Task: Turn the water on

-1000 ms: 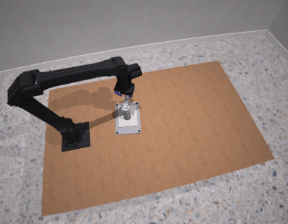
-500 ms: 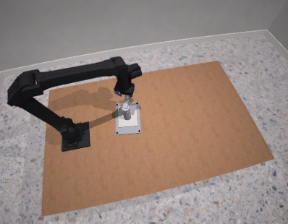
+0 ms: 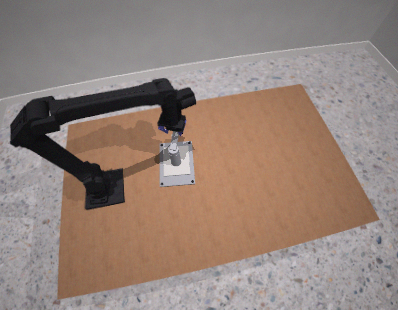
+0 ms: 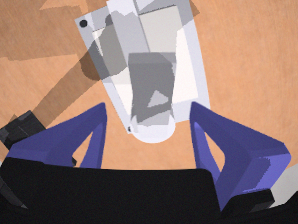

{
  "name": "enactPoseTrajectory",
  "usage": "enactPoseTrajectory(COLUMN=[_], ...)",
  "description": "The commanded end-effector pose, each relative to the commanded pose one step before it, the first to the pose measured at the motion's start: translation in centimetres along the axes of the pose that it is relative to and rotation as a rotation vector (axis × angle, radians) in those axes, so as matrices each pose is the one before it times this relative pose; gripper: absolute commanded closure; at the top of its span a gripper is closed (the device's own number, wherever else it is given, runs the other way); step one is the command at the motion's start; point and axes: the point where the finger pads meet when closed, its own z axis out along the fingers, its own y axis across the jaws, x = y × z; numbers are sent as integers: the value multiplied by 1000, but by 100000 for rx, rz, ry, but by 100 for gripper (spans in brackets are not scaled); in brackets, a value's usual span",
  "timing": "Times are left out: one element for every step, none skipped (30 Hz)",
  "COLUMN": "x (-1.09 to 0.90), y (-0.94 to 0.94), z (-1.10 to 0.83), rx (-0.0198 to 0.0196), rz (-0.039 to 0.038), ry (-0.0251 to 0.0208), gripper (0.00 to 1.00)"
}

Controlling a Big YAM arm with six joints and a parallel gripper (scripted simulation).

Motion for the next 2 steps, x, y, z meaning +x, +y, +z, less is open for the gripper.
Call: enactPoseTrajectory(x=[-1021, 0], y=[-1515, 0], z=[-1515, 0], rx=[1960, 0], rz=[-731, 0], ry=[-1866, 0], gripper=[39, 39])
